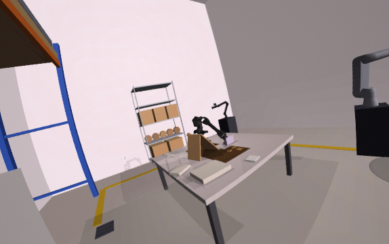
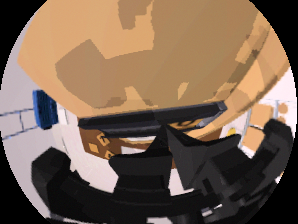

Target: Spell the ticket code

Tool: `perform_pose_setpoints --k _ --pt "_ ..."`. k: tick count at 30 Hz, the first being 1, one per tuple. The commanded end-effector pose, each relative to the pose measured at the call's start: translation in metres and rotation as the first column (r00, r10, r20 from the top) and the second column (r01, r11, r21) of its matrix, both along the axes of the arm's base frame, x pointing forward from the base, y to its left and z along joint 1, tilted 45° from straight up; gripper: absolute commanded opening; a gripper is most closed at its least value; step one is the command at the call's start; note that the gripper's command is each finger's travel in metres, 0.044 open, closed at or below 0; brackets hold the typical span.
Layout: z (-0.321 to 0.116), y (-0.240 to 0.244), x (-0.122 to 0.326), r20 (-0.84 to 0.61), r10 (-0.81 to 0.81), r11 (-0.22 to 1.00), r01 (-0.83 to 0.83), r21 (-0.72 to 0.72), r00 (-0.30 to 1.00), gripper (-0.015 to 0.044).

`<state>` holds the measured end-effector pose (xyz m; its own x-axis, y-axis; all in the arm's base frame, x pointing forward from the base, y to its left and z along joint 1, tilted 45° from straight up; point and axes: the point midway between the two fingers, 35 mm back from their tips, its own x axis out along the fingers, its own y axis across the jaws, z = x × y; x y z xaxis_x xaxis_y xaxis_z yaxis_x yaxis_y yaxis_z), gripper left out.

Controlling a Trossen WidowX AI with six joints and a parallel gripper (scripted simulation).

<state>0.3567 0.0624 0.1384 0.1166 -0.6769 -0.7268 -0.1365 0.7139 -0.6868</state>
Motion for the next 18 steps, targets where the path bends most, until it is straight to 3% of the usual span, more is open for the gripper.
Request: perform_pose_setpoints --k 1,18 --pt "0.0018 -0.0014 0.0004 -0.003 0.004 1.000 -0.004 -0.004 1.000 0.0000" --pt "0.0058 -0.0054 0.0012 -0.003 0.004 1.000 -0.004 -0.004 1.000 0.0000"
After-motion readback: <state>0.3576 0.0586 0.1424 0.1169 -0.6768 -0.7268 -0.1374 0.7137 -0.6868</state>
